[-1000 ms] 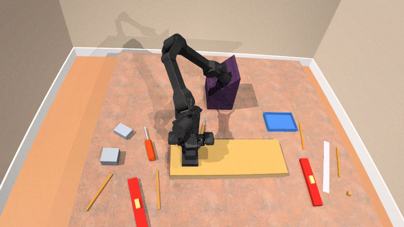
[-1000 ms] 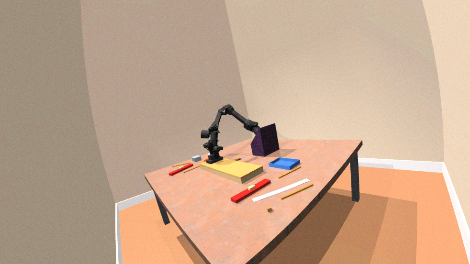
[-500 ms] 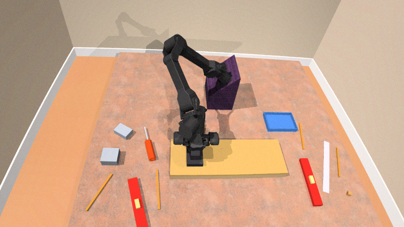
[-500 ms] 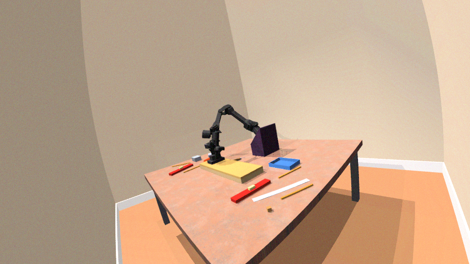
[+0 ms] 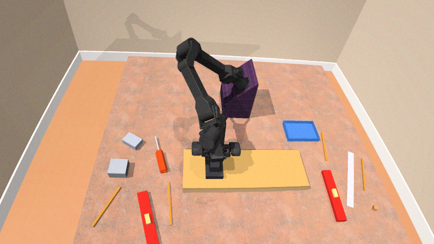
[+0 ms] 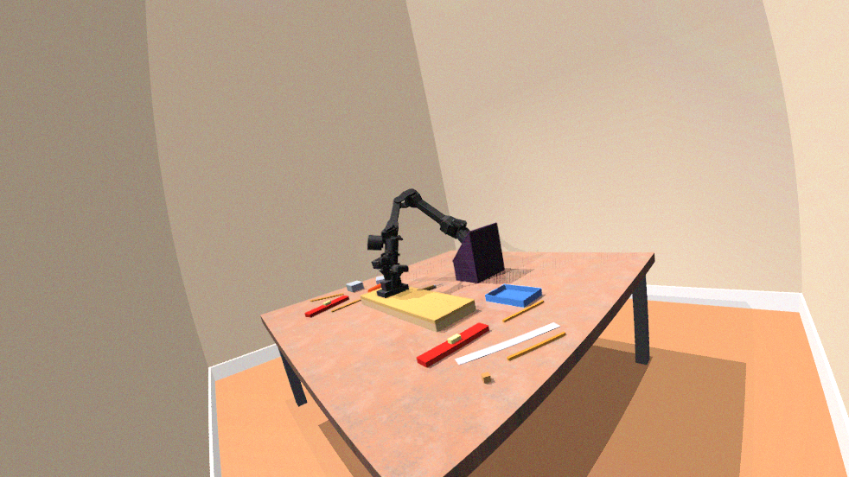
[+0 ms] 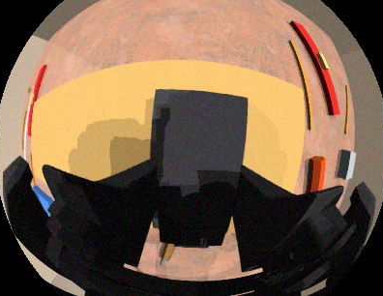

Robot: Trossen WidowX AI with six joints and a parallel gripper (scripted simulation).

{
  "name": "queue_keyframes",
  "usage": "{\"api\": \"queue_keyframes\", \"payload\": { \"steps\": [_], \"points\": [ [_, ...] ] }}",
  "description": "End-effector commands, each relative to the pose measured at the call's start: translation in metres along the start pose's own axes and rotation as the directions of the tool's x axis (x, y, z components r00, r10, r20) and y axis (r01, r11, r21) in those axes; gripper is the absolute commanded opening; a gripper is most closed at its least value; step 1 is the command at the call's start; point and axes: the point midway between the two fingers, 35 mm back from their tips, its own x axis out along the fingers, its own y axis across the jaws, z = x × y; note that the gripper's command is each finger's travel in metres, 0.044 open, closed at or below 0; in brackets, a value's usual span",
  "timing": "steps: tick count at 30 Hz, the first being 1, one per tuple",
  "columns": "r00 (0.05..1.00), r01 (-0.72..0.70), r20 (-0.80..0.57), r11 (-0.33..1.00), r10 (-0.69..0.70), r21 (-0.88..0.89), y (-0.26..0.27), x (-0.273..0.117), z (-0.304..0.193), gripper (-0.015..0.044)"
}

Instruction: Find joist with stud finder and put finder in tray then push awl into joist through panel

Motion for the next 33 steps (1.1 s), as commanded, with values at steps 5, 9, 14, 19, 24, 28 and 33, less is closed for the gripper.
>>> {"api": "queue_keyframes", "payload": {
  "steps": [5, 9, 14, 19, 24, 28, 33],
  "points": [
    [1.000, -0.002, -0.002, 1.000, 0.002, 0.001, 0.012, 0.000, -0.001, 0.0000],
    [1.000, -0.002, -0.002, 1.000, 0.002, 0.001, 0.018, 0.000, -0.001, 0.0000],
    [1.000, -0.003, -0.002, 1.000, 0.003, 0.001, 0.024, 0.000, -0.001, 0.0000],
    [1.000, -0.003, -0.002, 1.000, 0.003, 0.001, 0.031, 0.000, -0.001, 0.0000],
    [1.000, -0.003, -0.002, 1.000, 0.003, 0.001, 0.038, 0.000, -0.001, 0.0000],
    [1.000, -0.003, -0.002, 1.000, 0.003, 0.001, 0.044, 0.000, -0.001, 0.0000],
    [1.000, -0.004, -0.002, 1.000, 0.004, 0.001, 0.050, 0.000, -0.001, 0.0000]
  ]
}}
